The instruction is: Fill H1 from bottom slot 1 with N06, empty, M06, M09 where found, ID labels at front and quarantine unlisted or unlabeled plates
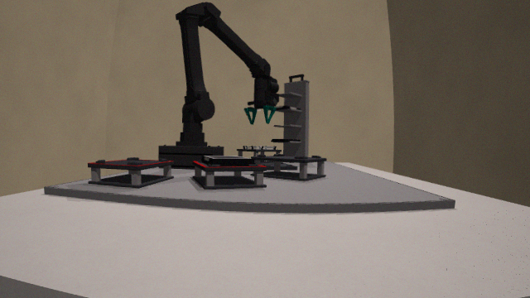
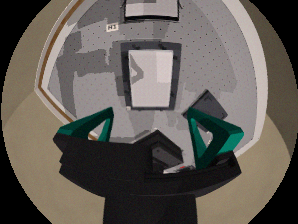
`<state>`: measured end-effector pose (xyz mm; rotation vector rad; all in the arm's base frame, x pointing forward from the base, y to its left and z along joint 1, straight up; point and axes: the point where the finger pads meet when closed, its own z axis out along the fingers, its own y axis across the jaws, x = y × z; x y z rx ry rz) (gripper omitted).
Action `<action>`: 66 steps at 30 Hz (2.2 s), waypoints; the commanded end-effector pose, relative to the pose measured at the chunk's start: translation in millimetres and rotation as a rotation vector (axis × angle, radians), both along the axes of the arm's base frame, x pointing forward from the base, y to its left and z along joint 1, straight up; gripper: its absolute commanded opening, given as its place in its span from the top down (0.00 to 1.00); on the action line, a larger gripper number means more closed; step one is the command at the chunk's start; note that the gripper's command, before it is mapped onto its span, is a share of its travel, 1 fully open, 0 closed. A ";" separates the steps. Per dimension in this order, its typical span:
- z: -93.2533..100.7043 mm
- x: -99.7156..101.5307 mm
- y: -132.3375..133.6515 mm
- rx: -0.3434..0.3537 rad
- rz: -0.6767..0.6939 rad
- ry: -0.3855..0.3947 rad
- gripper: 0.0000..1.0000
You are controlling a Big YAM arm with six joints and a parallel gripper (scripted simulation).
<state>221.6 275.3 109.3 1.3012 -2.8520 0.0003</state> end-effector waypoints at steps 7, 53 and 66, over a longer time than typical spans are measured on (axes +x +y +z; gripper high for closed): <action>-20.1 6.1 5.5 0.017 -0.015 -0.014 0.00; -57.2 5.6 5.7 0.017 -0.014 -0.015 0.00; -75.2 5.2 5.5 0.016 -0.014 -0.014 0.00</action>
